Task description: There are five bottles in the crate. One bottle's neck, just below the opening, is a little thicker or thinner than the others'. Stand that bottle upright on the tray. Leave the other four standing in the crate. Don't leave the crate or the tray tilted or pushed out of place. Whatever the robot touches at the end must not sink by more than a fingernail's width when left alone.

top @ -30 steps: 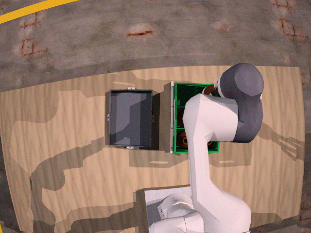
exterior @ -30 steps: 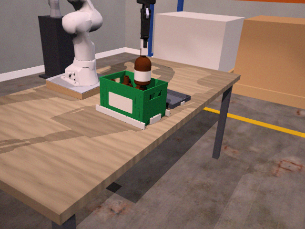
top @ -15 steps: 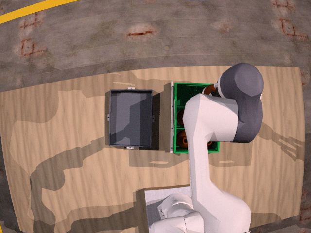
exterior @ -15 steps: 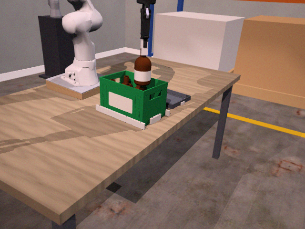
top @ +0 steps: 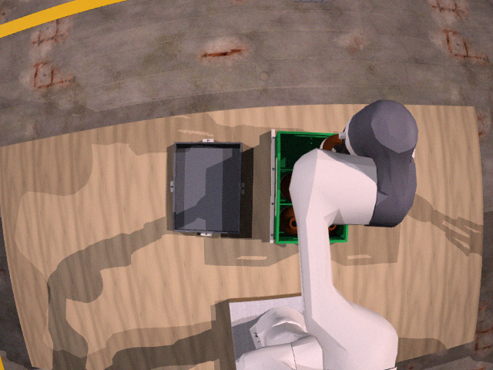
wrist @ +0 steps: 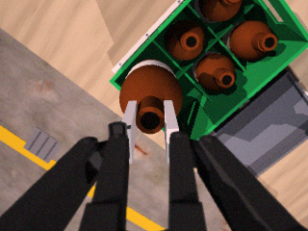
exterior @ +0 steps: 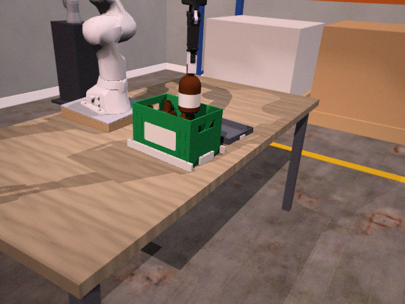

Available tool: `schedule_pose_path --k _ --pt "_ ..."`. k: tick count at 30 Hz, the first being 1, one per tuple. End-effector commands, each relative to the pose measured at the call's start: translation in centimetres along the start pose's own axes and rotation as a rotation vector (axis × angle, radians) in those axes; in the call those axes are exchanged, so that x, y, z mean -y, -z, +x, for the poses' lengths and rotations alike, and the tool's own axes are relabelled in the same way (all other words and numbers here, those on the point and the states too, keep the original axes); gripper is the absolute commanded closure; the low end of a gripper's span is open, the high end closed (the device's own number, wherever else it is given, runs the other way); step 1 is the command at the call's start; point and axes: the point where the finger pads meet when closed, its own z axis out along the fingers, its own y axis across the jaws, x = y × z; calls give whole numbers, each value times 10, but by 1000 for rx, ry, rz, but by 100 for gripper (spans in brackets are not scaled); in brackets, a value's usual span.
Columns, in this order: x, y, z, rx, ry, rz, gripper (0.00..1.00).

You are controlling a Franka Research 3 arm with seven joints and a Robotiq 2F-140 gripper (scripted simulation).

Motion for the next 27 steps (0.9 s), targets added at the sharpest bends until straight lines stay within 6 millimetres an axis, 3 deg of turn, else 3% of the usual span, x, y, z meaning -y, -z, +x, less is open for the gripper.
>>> schedule_pose_path --k 1,27 --pt "1 3 0 1 -6 6 90" --pt "-8 3 -5 1 -6 6 90"
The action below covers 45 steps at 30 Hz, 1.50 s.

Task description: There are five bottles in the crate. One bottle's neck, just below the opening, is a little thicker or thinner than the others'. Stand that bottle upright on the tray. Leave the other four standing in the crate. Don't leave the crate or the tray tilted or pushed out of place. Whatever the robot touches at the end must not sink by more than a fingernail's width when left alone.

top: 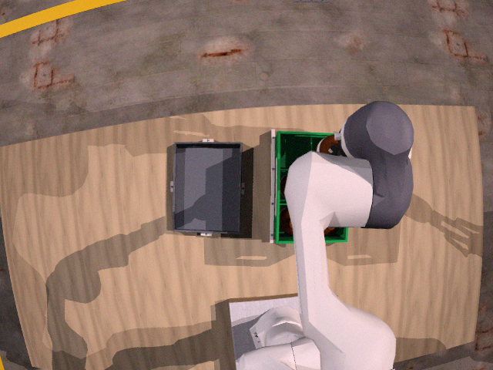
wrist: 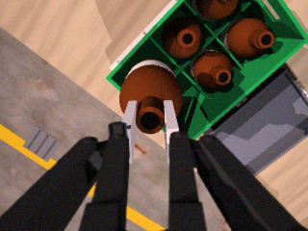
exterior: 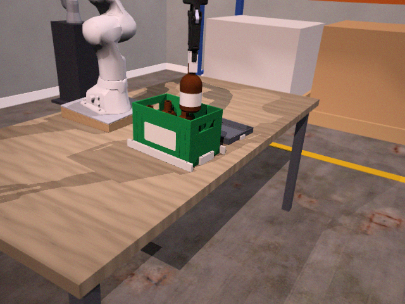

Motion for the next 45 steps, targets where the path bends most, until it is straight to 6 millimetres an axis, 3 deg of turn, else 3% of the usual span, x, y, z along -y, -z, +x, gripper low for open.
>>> schedule_pose_path --k 1,25,45 --pt "-2 2 -1 0 -9 4 90" --pt "-21 2 -12 0 -9 4 90" --pt "-50 2 -28 0 -9 4 90"
